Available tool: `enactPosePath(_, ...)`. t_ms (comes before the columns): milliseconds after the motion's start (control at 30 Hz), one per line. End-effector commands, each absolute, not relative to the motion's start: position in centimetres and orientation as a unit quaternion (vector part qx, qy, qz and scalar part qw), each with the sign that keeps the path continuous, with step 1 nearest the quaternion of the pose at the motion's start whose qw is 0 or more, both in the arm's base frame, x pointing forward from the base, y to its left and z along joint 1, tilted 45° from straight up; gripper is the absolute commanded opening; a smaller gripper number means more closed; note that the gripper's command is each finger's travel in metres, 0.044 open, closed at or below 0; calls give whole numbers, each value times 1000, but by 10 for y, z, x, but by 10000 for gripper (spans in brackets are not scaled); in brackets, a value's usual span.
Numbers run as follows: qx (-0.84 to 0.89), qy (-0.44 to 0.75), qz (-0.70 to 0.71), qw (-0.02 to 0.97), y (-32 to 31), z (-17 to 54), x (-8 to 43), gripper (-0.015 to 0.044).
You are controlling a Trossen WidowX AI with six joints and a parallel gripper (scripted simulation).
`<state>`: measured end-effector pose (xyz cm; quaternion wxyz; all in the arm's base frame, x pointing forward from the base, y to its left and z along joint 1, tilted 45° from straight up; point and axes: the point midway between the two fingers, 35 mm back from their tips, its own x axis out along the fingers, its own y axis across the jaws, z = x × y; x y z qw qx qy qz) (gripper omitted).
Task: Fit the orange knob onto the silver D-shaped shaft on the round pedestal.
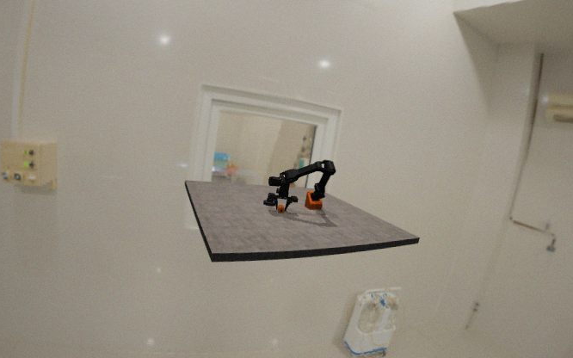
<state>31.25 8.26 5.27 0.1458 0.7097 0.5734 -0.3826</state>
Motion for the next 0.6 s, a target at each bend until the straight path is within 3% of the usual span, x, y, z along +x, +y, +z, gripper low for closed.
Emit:
enactPosePath(0, 711, 573, -382, 143, 83, 53, 313, 227)
enactPosePath(233, 711, 573, -382, 143, 83, 53, 313, 180)
enactPosePath(567, 711, 573, -383, 143, 72, 63, 312, 179)
